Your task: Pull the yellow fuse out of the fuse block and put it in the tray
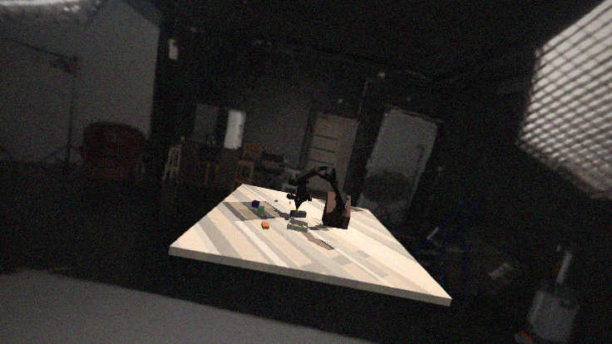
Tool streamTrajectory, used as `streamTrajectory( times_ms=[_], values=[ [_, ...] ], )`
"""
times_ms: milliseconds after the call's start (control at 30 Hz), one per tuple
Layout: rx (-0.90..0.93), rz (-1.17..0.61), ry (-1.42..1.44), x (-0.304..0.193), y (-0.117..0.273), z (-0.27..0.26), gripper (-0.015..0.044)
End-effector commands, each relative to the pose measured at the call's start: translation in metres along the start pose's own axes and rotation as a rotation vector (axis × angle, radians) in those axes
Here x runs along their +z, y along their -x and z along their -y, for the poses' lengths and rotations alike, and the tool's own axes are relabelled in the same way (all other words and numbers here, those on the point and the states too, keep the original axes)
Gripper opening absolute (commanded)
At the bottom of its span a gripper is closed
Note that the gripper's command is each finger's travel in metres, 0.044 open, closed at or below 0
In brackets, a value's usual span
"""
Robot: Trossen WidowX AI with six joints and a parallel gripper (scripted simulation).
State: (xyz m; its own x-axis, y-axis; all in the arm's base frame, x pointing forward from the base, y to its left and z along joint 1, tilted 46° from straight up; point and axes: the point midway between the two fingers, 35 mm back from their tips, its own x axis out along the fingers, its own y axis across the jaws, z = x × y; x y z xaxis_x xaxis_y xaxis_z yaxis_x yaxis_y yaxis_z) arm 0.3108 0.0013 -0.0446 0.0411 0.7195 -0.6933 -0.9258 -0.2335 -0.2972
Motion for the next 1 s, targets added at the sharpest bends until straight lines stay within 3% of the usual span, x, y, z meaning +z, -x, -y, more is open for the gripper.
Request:
streamTrajectory(
  times_ms=[0,967],
  values=[
    [0.001,-0.003,0.004,0.000,0.003,0.000,0.0000],
    [0.001,-0.003,0.002,0.000,0.029,0.000,0.0000]
  ],
)
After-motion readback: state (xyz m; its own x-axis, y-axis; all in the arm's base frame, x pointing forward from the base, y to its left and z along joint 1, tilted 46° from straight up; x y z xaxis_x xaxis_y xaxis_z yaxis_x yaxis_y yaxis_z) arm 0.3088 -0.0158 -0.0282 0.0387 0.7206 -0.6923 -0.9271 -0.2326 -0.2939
